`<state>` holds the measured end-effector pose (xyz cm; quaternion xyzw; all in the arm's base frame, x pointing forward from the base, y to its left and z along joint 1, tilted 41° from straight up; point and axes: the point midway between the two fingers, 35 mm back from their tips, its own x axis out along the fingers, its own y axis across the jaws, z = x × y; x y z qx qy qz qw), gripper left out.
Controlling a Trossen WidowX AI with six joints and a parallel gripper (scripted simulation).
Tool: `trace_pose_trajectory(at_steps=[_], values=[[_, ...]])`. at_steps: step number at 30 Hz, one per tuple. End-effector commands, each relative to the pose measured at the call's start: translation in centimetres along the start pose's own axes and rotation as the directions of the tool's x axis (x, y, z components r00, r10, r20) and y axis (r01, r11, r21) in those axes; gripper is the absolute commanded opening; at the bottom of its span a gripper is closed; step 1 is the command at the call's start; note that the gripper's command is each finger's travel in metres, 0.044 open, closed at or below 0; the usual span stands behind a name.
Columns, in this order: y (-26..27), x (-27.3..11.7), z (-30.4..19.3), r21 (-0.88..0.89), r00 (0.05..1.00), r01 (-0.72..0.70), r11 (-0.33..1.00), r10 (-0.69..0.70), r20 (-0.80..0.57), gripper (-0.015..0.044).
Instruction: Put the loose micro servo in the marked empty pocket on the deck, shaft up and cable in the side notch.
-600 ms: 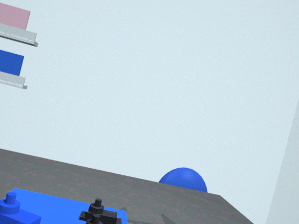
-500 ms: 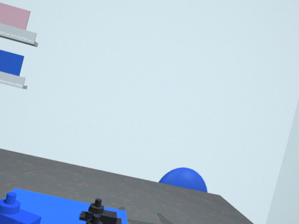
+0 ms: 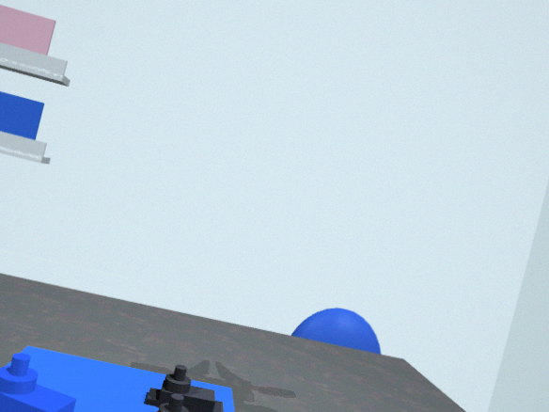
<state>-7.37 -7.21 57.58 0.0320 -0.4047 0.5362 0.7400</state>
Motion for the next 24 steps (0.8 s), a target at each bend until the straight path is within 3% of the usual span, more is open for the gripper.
trace_pose_trajectory(at_steps=[1, 13, 24], values=[[0.6, 3.1, -2.7, -0.026, 0.994, 0.002, 1.000, -0.005, -0.111, 0.0000], [0.1, 10.6, -13.1, -0.082, 0.886, 0.043, 0.996, -0.076, -0.457, 0.0000], [-2.1, 12.5, -20.2, -0.111, 0.758, 0.105, 0.988, -0.151, -0.634, 0.0000]])
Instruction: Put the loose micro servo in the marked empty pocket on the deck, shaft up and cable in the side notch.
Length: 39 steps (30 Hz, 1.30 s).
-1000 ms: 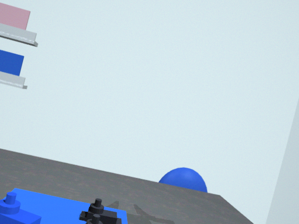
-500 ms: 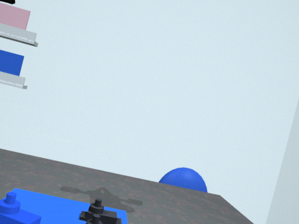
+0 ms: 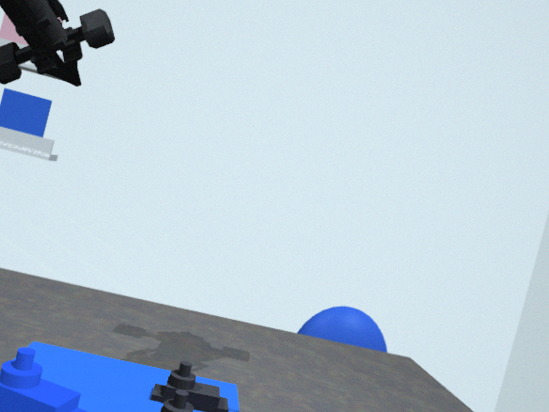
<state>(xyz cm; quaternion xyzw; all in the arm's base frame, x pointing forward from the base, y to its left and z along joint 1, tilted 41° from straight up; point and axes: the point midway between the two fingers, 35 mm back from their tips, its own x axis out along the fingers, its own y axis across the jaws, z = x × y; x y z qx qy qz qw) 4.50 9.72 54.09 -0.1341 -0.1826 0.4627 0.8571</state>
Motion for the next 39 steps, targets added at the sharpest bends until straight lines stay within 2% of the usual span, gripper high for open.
trace_pose_trajectory(at_steps=[1, 10, 15, 20, 29, 39], values=[[-0.8, 2.7, -2.5, -0.002, 0.994, 0.029, 1.000, -0.029, -0.105, 0.0000], [-3.3, 7.7, -9.5, 0.034, 0.934, 0.084, 0.996, -0.067, -0.350, 0.0000], [-4.2, 8.7, -11.8, 0.054, 0.906, 0.108, 0.993, -0.076, -0.416, 0.0000], [-5.9, 10.0, -16.5, 0.080, 0.839, 0.136, 0.987, -0.072, -0.539, 0.0000], [-9.3, 10.2, -25.4, 0.164, 0.688, 0.224, 0.961, -0.037, -0.725, 0.0000], [-12.3, 7.2, -34.9, 0.280, 0.513, 0.352, 0.893, 0.066, -0.856, 0.0000]])
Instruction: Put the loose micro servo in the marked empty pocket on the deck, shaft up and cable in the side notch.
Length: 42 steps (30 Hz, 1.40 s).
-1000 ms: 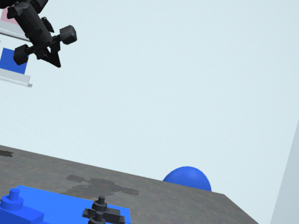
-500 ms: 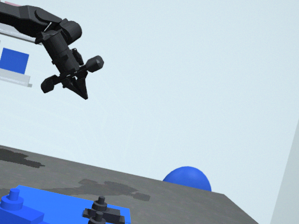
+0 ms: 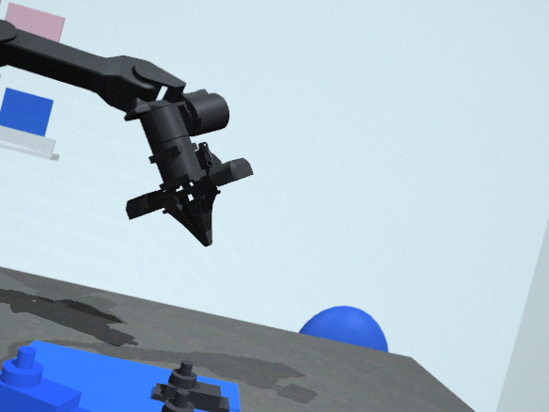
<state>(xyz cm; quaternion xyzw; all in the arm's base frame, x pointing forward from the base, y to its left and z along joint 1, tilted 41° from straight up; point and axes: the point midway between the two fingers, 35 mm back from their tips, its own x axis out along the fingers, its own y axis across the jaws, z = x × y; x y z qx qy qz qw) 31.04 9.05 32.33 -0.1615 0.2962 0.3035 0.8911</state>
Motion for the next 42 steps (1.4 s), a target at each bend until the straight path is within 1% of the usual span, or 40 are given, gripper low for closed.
trace_pose_trajectory(at_steps=[1, 5, 11, 20, 28, 36, 42], values=[[-2.6, 2.6, -3.5, 0.093, 0.994, -0.017, 0.996, 0.027, -0.110, 0.0000], [-4.4, 4.0, -6.2, 0.180, 0.982, -0.011, 0.984, 0.044, -0.182, 0.0000], [-6.9, 6.0, -11.1, 0.323, 0.953, -0.020, 0.946, 0.116, -0.279, 0.0000], [-9.4, 7.6, -18.7, 0.549, 0.899, -0.021, 0.836, 0.256, -0.354, 0.0000], [-10.3, 7.9, -25.4, 0.736, 0.855, -0.014, 0.677, 0.390, -0.342, 0.0000], [-10.0, 7.6, -31.2, 0.883, 0.824, -0.010, 0.469, 0.505, -0.259, 0.0000], [-9.9, 7.6, -31.6, 0.893, 0.822, -0.010, 0.450, 0.513, -0.249, 0.0000]])
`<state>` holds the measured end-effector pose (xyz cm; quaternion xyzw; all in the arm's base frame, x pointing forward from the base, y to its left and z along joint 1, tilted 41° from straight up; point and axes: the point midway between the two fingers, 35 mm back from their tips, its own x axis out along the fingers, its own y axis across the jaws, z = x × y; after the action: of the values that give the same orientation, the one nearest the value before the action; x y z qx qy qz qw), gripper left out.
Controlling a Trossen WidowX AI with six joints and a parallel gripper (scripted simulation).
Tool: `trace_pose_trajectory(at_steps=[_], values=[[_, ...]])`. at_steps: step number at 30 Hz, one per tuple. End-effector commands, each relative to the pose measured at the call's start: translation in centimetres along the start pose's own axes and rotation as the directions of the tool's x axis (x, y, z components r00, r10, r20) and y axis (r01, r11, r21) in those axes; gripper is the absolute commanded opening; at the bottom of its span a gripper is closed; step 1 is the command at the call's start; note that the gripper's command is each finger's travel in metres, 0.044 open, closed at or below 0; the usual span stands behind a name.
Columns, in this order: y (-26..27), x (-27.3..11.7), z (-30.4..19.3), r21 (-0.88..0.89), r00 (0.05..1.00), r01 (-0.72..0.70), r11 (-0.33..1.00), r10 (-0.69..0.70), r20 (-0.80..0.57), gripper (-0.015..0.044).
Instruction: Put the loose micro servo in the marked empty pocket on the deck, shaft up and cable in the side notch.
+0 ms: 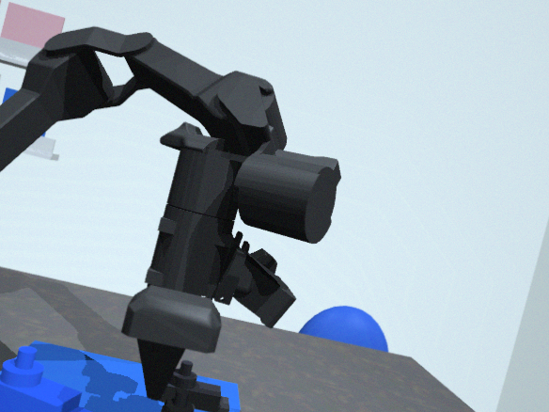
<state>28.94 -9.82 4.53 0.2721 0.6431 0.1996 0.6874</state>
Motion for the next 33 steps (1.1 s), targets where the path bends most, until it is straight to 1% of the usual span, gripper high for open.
trace_pose_trajectory(at_steps=[1, 28, 33], values=[[-0.3, 0.1, -0.3, 0.018, 1.000, -0.021, 1.000, 0.021, -0.002, 0.0000], [-0.2, 4.1, -0.3, 0.018, 1.000, -0.022, 1.000, 0.022, -0.002, 0.0000], [-0.2, 4.3, -0.3, 0.018, 1.000, -0.022, 1.000, 0.022, -0.002, 0.0000]])
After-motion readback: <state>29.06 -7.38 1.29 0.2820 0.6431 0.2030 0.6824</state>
